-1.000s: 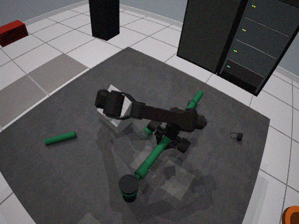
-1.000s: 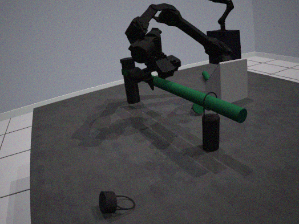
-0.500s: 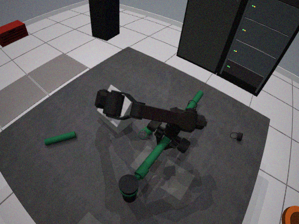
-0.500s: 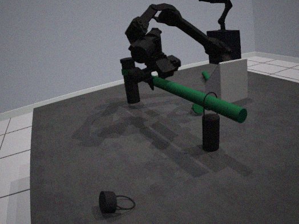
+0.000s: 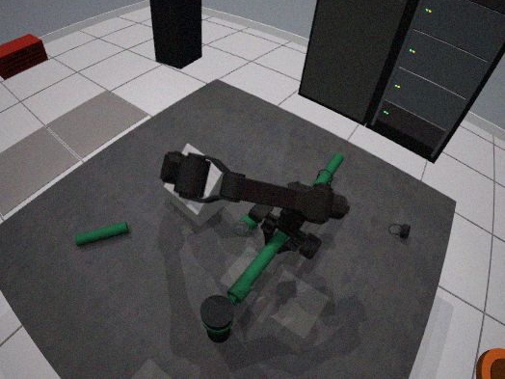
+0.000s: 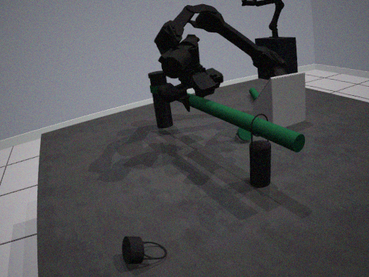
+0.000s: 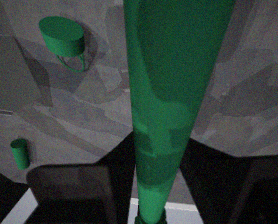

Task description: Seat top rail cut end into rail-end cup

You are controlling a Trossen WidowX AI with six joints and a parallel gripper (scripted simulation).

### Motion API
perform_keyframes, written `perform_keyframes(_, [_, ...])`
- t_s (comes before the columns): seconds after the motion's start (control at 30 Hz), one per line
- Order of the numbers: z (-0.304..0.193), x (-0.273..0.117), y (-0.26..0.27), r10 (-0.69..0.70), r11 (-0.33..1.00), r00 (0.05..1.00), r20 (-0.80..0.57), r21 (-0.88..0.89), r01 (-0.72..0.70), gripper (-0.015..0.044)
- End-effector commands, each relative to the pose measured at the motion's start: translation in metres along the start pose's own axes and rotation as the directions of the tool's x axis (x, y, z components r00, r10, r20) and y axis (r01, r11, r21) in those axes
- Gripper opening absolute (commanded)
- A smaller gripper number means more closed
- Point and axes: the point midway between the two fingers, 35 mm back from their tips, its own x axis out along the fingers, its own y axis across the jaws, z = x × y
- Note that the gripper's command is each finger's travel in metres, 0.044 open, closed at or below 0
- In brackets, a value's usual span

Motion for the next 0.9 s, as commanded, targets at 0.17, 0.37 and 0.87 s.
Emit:
perform_keyframes(0.17, [-0.0017,-0.0014,-0.0005,-0.002,1.0,1.0,-0.004,0.001,0.002,0.0])
perform_keyframes(0.37, [-0.0021,-0.0018,-0.0007,-0.002,1.0,1.0,-0.005,0.0,0.002,0.0])
perform_keyframes(0.87, [-0.0033,-0.0025,-0.001,-0.002,1.0,1.0,-0.008,-0.001,0.002,0.0])
